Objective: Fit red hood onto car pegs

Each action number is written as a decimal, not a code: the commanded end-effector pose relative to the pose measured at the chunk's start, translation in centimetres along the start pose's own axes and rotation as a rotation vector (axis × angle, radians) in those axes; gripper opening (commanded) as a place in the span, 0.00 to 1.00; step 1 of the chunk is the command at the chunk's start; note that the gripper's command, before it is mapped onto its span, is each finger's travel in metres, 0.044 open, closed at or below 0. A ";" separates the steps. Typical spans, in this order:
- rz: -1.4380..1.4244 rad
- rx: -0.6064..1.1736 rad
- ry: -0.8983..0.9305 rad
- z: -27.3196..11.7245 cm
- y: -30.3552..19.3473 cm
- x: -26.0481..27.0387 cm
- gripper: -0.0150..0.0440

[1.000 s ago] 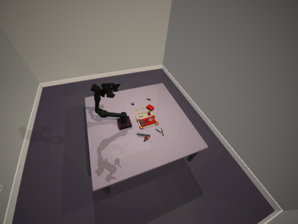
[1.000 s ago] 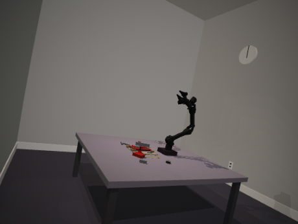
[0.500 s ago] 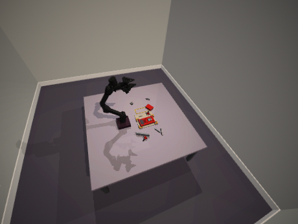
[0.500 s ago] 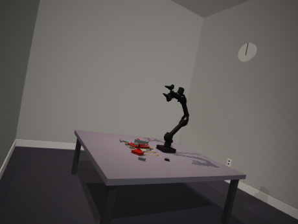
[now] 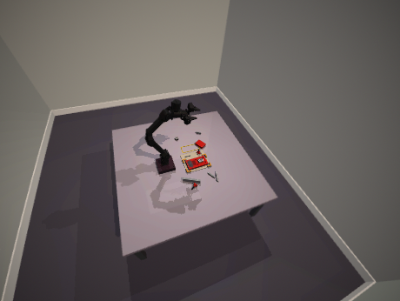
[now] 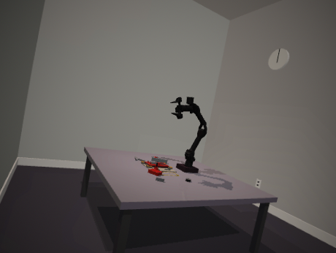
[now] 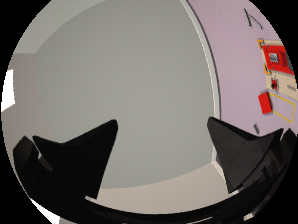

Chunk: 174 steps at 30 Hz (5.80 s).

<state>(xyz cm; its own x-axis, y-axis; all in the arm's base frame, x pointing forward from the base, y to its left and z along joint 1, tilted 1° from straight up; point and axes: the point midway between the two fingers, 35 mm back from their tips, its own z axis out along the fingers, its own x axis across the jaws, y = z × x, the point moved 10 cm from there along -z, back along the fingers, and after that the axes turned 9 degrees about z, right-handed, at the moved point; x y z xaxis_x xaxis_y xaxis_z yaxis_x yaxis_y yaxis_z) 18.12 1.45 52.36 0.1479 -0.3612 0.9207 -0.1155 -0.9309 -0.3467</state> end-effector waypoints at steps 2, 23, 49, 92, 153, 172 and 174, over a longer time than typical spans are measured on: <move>-0.077 -0.023 -0.145 4.7 -1.0 -2.0 1.00; -0.479 0.020 -0.949 24.0 -4.6 -19.9 1.00; -0.673 0.055 -1.407 29.3 -3.7 -34.0 1.00; -0.673 0.055 -1.407 29.7 -2.5 -37.1 1.00; -0.673 0.055 -1.407 30.1 -1.3 -40.2 1.00; -0.672 0.049 -1.406 30.0 -1.5 -39.6 0.45; -0.672 0.049 -1.406 29.9 -1.7 -39.2 0.36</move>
<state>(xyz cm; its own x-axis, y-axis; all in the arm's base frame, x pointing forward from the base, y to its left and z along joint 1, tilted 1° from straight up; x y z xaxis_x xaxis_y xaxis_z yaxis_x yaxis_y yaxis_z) 41.82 15.48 10.76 0.9274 0.3741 0.0033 0.3741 -0.9273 0.0134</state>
